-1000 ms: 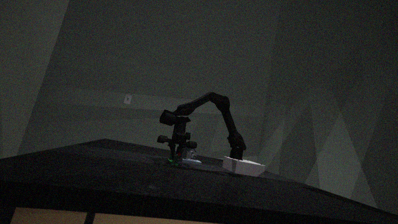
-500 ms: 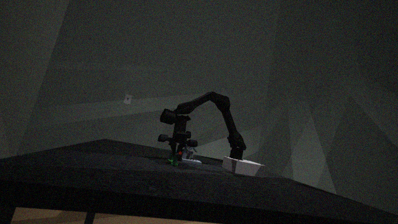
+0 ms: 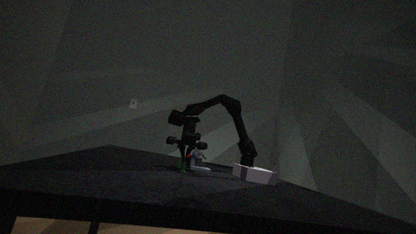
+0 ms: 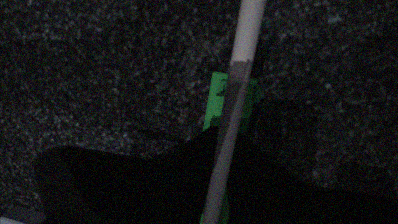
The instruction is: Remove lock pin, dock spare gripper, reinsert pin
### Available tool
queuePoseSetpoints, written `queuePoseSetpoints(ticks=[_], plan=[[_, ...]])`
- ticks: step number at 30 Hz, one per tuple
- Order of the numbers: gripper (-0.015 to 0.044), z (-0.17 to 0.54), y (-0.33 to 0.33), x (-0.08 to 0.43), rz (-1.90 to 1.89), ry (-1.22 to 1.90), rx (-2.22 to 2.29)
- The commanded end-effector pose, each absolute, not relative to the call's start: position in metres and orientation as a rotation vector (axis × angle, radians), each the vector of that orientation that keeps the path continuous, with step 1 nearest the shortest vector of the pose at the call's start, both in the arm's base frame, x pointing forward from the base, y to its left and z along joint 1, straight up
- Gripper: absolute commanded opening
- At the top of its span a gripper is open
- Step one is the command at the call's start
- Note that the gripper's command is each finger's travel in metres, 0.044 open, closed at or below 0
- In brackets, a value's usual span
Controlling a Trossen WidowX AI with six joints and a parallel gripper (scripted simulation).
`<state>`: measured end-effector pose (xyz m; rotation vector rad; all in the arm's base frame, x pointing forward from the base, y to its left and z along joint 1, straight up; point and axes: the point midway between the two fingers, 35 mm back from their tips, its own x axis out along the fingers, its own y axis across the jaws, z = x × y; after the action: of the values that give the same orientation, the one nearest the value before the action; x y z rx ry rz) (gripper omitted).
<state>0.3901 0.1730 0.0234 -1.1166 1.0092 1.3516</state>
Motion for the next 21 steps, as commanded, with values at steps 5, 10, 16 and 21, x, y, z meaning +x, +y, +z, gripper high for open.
queuePoseSetpoints(ticks=[5, 10, 16, 21], plan=[[0.0000, 0.023, 0.171, 0.390, 1.352, 1.011, -1.116], [0.0000, 0.029, 0.156, 0.393, 1.348, 1.015, -1.114], [0.0000, 0.036, 0.138, 0.395, 1.344, 1.019, -1.111], [0.0000, 0.042, 0.122, 0.396, 1.340, 1.022, -1.108]])
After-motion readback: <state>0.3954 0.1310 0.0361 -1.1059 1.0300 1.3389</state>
